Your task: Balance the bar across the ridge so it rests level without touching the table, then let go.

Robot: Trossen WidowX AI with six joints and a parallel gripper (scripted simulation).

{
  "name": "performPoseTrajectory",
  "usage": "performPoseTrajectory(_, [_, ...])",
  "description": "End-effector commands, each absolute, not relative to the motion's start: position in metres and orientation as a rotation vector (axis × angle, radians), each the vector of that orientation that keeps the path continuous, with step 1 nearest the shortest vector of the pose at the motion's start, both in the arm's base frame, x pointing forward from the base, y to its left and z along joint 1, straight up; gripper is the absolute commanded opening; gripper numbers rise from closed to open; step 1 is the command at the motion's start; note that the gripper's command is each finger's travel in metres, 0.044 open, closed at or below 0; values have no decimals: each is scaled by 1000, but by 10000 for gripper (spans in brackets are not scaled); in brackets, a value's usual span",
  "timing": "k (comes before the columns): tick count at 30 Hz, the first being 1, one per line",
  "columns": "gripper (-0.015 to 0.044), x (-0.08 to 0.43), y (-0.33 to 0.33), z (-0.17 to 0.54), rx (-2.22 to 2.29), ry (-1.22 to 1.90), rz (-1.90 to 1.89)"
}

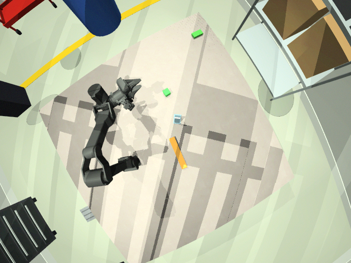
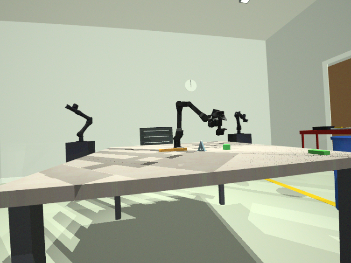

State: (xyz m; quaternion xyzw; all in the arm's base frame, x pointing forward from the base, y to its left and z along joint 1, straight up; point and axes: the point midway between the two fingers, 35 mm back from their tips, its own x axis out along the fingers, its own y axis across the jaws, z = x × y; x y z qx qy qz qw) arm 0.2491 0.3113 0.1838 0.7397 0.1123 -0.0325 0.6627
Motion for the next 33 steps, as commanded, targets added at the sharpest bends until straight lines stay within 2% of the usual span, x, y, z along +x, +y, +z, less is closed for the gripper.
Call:
performPoseTrajectory(1, [315, 264, 301, 180, 1527, 268, -93])
performPoseTrajectory(33, [315, 356, 185, 152, 507, 439, -272])
